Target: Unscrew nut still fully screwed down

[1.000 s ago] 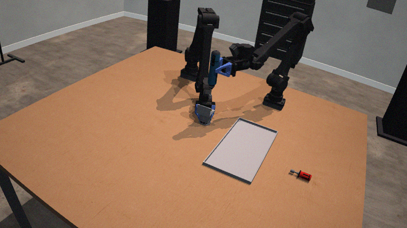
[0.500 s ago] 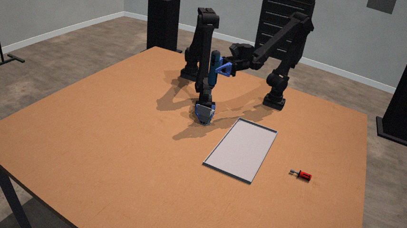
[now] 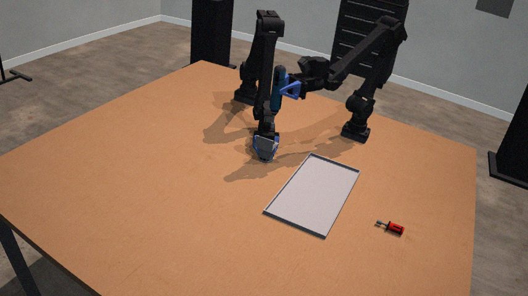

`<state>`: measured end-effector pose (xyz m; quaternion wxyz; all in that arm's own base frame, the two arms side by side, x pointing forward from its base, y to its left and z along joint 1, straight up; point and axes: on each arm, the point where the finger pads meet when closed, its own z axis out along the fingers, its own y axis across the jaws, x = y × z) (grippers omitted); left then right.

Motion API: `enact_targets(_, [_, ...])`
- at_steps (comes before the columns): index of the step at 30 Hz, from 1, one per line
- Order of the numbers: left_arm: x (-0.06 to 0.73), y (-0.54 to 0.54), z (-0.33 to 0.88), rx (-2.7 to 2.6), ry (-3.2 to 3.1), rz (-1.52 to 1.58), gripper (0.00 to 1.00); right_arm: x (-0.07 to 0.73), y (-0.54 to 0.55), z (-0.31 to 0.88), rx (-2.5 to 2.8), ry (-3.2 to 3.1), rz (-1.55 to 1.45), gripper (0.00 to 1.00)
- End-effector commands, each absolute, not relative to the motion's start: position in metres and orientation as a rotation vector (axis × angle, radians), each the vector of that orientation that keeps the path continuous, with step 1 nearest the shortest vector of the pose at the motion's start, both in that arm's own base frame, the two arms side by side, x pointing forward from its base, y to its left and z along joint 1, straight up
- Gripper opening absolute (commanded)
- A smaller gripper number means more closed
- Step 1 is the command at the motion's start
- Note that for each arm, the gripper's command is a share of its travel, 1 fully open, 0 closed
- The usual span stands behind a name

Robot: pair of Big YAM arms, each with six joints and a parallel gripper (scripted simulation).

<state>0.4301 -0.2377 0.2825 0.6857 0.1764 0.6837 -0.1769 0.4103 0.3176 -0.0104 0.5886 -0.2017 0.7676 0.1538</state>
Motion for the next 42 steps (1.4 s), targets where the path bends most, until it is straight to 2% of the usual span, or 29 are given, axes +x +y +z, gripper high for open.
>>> enact_targets(1, [0.4455,-0.2432,0.3552,0.343,1.388,-0.421,0.42,0.4068,0.3146,-0.0267,-0.492,1.822,0.337,0.59])
enact_targets(42, [0.4447,-0.2425,0.3518,0.344,1.395,-0.42,0.42,0.4068,0.3146,-0.0267,-0.492,1.822,0.337,0.59])
